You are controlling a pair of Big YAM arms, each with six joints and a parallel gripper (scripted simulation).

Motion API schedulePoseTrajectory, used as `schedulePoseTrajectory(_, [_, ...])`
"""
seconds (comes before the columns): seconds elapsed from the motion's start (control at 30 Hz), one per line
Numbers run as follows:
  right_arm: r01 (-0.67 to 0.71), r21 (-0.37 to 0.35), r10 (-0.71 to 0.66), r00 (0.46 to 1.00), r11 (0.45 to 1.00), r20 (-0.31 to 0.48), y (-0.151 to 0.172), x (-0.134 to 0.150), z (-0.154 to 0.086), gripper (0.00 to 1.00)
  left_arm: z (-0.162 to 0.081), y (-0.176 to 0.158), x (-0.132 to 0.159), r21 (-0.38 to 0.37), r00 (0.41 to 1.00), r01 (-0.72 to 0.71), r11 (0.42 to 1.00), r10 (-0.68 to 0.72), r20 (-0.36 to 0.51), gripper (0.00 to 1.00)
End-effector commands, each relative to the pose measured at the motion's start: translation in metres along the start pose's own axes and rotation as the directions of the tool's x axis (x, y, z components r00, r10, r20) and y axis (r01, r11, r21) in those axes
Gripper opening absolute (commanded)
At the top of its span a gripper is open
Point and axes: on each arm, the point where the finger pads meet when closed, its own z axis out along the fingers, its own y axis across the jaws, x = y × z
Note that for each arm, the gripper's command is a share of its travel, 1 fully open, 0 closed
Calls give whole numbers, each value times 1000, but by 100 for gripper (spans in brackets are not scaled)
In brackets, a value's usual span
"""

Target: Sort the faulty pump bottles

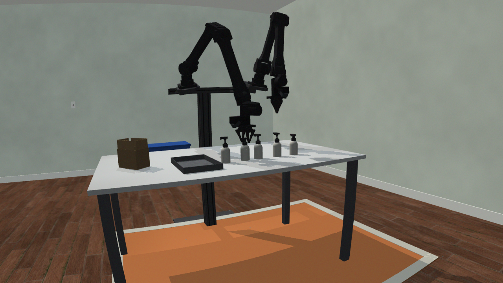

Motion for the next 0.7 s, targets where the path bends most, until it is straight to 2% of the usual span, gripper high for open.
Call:
schedulePoseTrajectory(0.0, [-7,-18,7,1000,1000,1,9,-6,10,51,1,-2,0,-1,1000,-2,1000,2,-3,0])
schedulePoseTrajectory(0.3, [4,-21,-4,1000,1000,-1,10,0,19,51,1,-2,0,-1,1000,-2,1000,2,-3,0])
schedulePoseTrajectory(0.4, [-5,-41,5,1000,999,-1,19,-2,10,51,1,-2,0,-1,1000,-2,1000,2,-3,0])
schedulePoseTrajectory(0.6, [-5,-41,5,1000,999,0,19,-2,10,51,1,-2,0,-1,1000,-2,1000,2,-3,0])
schedulePoseTrajectory(0.63, [-4,-23,4,1000,1000,-1,11,-1,11,47,1,-2,0,-1,1000,-2,1000,2,-3,0])
schedulePoseTrajectory(0.67, [-4,-23,4,1000,1000,-1,11,-1,11,47,1,-2,0,-1,1000,-2,1000,2,-3,0])
